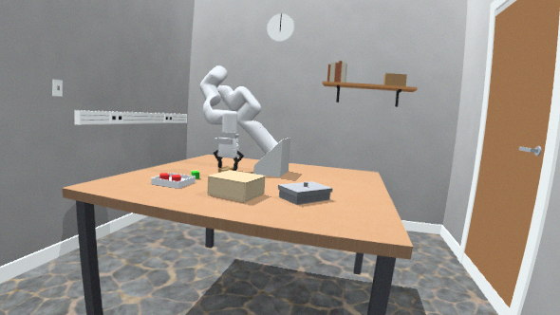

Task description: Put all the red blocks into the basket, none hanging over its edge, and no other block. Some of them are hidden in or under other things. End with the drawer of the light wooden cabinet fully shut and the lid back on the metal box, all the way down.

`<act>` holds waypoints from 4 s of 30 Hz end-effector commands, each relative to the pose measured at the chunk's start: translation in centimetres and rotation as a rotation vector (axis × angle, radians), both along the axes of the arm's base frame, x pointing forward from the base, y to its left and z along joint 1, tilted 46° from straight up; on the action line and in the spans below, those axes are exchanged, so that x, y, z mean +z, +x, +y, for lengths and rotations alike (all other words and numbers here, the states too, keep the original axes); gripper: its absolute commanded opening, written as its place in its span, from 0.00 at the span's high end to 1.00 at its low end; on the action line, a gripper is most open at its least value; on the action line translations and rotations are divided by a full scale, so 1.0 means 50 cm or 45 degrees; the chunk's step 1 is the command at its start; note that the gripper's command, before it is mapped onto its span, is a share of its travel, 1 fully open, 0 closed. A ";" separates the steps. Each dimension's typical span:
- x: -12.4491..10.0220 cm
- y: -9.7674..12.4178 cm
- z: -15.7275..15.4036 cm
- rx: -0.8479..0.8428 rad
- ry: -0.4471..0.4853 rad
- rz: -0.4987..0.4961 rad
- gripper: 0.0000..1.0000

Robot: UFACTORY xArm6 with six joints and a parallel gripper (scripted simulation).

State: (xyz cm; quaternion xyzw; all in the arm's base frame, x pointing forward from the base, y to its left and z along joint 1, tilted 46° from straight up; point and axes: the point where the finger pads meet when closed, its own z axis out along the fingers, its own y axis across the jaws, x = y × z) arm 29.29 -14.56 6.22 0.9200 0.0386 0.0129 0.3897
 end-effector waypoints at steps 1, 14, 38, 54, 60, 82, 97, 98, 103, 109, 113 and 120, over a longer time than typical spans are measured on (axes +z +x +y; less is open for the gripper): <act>-0.010 0.003 -0.011 0.002 0.000 -0.003 0.10; -0.027 0.005 -0.028 0.002 0.000 -0.003 0.10; -0.032 0.005 -0.033 0.002 0.000 -0.003 0.10; -0.032 0.005 -0.033 0.002 0.000 -0.003 0.38; -0.032 0.005 -0.033 0.002 0.000 -0.003 0.38; -0.029 0.005 -0.030 0.002 0.000 -0.003 0.38; 0.010 0.002 0.010 0.002 0.000 -0.003 0.38; 0.015 0.001 0.015 0.002 0.000 -0.003 0.38; 0.042 -0.001 0.043 0.002 0.000 -0.003 0.38; 0.082 -0.004 0.084 0.002 0.000 -0.003 0.38; 0.096 -0.005 0.098 0.002 0.000 -0.003 0.38; 0.142 -0.009 0.146 0.002 0.000 -0.003 0.38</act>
